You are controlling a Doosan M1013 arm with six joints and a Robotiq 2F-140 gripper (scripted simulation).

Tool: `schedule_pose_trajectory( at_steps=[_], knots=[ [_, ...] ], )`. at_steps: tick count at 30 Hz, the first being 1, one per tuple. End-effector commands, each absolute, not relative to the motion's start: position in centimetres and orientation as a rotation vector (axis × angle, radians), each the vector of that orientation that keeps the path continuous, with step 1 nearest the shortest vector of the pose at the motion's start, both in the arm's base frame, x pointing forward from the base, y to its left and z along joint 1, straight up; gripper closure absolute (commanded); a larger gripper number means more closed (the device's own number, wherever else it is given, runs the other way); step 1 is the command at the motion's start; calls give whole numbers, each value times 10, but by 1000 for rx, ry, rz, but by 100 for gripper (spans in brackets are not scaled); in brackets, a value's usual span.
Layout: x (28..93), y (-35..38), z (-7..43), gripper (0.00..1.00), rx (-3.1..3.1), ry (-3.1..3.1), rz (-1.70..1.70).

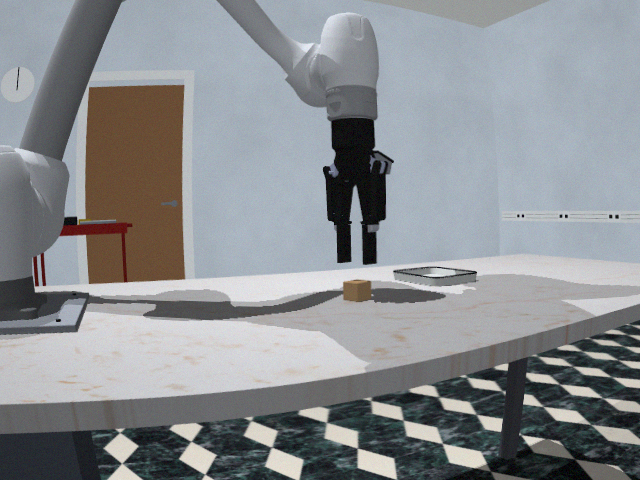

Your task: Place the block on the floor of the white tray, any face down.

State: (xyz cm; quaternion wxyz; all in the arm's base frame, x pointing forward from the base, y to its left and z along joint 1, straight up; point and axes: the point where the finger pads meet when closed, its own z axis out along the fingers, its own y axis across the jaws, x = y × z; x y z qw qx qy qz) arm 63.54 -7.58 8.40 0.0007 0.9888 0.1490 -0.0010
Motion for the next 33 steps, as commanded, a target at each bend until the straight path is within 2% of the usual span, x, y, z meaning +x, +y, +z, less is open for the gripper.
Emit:
schedule_pose_trajectory(
  at_steps=[1,33],
  knots=[
    [636,-76,85,59,3105,468,-1],
    [636,-75,72,60,3109,469,0]
  ],
)
